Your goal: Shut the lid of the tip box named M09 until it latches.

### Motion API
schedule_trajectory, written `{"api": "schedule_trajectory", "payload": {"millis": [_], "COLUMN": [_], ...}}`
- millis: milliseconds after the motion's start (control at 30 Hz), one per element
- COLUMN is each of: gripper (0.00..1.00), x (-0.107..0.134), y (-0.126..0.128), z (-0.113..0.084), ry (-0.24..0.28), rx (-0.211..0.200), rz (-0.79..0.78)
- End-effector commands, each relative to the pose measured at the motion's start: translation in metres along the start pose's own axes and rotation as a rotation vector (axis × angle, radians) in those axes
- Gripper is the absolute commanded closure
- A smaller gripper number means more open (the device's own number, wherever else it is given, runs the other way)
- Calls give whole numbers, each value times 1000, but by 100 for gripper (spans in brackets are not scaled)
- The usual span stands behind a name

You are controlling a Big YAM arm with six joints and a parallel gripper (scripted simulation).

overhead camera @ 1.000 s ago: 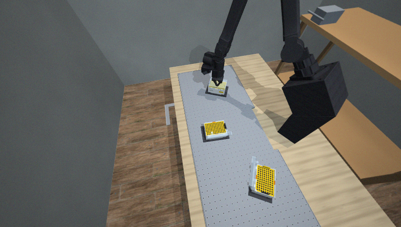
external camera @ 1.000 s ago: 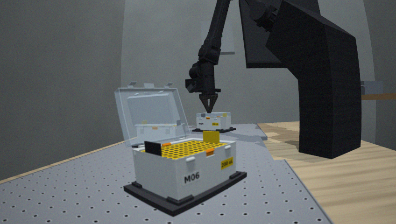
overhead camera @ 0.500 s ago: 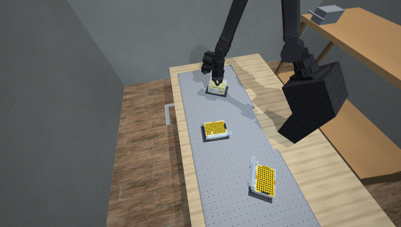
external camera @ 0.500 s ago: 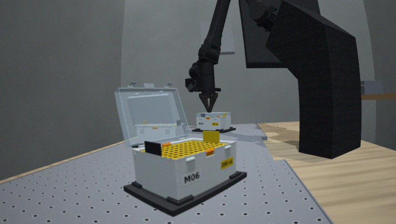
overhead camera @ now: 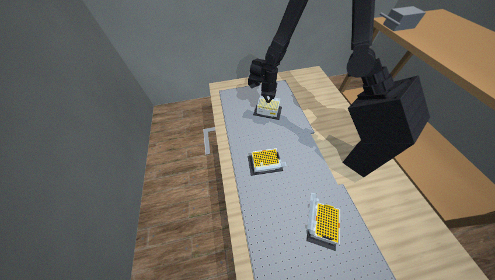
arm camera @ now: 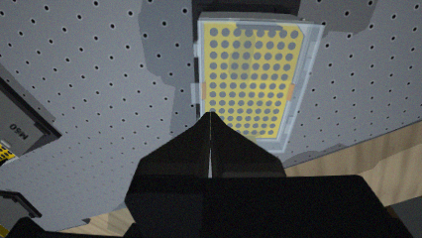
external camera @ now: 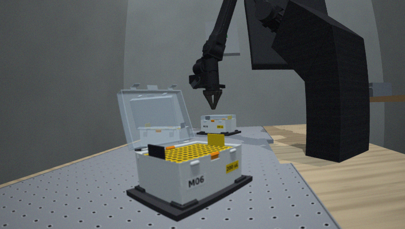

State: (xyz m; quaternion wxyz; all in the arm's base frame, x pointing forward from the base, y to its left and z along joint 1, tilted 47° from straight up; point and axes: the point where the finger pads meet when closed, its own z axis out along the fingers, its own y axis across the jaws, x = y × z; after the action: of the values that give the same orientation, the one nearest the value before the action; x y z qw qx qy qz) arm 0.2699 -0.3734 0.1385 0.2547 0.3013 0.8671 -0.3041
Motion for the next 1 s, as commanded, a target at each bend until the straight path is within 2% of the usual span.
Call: {"api": "schedule_trajectory", "payload": {"millis": [0,433,567,967], "gripper": [100,100,100,100], "x": [-3,-7,-7,-7], "y": [1,0,-3,-3], "z": [-14,-34,-28,-28], "ry": [-12,-19,-15,-15], "rx": [-2,-1,4,4], "rz": [9,9,7,7]}}
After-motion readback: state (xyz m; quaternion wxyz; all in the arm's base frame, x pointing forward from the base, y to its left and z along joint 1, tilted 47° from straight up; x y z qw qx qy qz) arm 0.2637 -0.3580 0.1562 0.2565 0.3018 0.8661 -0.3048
